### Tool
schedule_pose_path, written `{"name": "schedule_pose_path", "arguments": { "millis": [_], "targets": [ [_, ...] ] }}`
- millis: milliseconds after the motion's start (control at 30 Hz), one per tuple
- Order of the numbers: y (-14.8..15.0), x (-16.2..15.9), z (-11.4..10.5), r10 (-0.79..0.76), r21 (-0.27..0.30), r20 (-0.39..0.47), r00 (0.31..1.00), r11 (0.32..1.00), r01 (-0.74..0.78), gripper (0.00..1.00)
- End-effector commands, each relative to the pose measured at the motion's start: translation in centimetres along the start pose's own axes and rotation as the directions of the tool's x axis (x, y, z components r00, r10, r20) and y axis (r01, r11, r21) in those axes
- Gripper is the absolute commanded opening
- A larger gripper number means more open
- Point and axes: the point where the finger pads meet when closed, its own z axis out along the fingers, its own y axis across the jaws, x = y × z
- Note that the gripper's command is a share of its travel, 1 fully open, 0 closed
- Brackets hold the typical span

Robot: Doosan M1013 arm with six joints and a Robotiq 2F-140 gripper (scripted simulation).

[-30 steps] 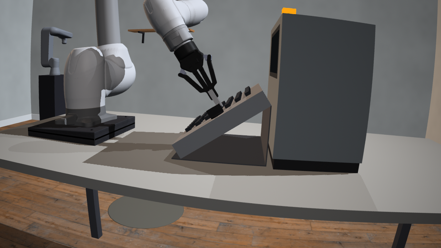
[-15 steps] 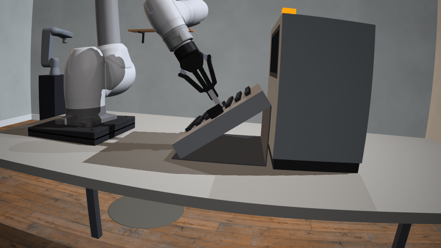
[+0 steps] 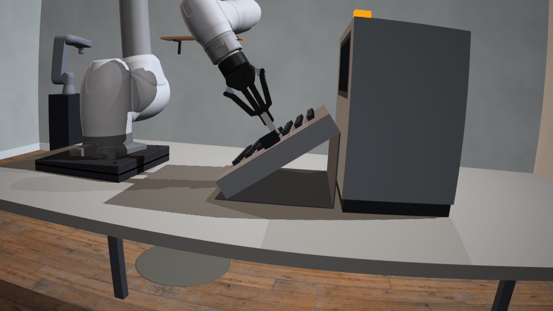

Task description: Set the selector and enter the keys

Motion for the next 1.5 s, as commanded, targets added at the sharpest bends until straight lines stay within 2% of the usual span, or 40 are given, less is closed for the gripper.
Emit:
{"name": "schedule_pose_path", "arguments": {
  "millis": [0, 467, 967, 1367, 1467],
  "targets": [
    [0.0, 0.0, 0.0, 0.0, 0.0, 0.0, 1.0, 1.0, 0.0, 0.0],
    [0.0, 0.0, -0.7, 0.0, 0.0, 0.0, 1.0, 1.0, 0.0, 0.0],
    [0.0, 0.0, -3.3, 0.0, 0.0, 0.0, 1.0, 1.0, 0.0, 0.0],
    [0.0, 0.0, -3.6, 0.003, 0.0, 0.0, 1.0, 1.0, -0.003, 0.0],
    [0.0, -1.2, -3.8, 0.116, 0.0, 0.0, 0.993, 0.993, -0.116, 0.0]
  ]
}}
